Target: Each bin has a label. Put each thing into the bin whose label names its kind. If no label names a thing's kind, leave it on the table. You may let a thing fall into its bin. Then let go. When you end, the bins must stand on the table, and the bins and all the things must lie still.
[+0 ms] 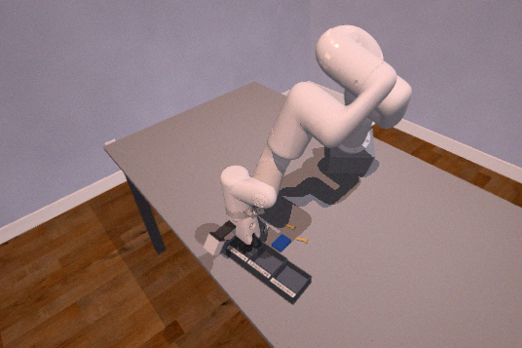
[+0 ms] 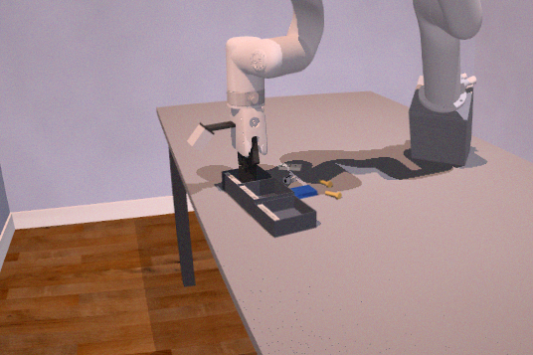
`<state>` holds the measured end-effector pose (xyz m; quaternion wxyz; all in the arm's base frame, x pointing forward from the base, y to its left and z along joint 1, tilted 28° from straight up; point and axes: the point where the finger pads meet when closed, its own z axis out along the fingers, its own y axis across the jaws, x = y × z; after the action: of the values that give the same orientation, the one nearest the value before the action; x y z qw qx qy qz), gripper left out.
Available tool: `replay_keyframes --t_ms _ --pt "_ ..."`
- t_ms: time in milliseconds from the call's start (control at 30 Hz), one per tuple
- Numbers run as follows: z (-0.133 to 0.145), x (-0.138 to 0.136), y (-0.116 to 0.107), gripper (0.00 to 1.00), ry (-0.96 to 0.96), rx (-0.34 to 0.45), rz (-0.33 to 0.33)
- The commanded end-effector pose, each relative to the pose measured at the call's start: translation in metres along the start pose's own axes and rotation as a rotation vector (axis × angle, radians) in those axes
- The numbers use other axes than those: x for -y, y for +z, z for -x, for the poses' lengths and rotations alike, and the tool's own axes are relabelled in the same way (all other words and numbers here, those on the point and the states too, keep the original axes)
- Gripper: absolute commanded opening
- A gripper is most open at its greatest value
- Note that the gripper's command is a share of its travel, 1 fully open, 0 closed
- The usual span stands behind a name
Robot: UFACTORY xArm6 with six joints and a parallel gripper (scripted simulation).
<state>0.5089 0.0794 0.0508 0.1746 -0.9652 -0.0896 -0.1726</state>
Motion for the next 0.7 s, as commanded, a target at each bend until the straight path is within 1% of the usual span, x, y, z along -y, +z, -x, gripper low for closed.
replay_keyframes --t_ms 0,367,667 --pt "-0.001 0.000 -0.001 0.07 0.000 -0.003 0.001" --pt "-0.001 0.000 -0.009 0.07 0.000 -0.003 0.001" --pt "-0.001 0.000 -0.021 0.07 0.000 -0.003 0.001"
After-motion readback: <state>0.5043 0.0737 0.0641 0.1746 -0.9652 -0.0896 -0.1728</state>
